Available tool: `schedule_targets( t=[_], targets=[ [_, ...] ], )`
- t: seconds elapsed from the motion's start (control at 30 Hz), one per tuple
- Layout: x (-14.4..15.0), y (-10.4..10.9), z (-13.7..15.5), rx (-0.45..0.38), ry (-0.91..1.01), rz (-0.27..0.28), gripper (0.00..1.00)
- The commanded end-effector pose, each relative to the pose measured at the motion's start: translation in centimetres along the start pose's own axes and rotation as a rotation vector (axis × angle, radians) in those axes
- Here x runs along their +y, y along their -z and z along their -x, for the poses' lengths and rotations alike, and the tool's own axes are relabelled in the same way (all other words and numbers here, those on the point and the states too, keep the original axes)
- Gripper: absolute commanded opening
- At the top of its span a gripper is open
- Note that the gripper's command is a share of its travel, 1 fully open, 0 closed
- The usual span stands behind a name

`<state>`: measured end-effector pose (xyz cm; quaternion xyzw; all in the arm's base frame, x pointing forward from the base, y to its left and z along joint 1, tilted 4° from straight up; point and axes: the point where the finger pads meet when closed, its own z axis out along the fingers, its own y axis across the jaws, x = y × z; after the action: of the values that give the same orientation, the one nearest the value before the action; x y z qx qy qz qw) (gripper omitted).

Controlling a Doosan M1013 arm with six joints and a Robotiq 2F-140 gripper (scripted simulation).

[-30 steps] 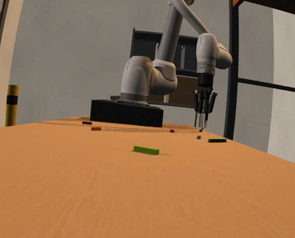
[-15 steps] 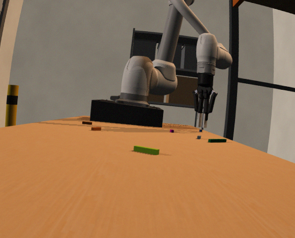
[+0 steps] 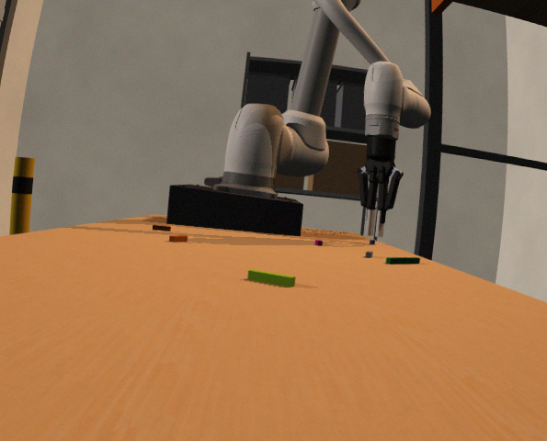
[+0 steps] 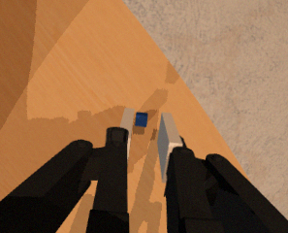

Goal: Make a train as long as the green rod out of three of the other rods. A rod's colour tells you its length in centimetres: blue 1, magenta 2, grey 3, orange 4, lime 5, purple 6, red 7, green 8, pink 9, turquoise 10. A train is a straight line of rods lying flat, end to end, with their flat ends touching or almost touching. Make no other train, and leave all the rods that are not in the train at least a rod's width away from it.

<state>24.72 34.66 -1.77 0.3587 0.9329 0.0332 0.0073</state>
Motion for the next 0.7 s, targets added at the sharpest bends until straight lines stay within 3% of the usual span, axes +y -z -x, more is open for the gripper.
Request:
schedule_targets(
  t=[0.0,0.67],
  targets=[
    [-0.39,-0.28,-0.04,-0.001,0.010,-0.003,0.23],
    [-0.70,-0.28,-0.06,-0.001,0.010,-0.003,0.23]
  ],
)
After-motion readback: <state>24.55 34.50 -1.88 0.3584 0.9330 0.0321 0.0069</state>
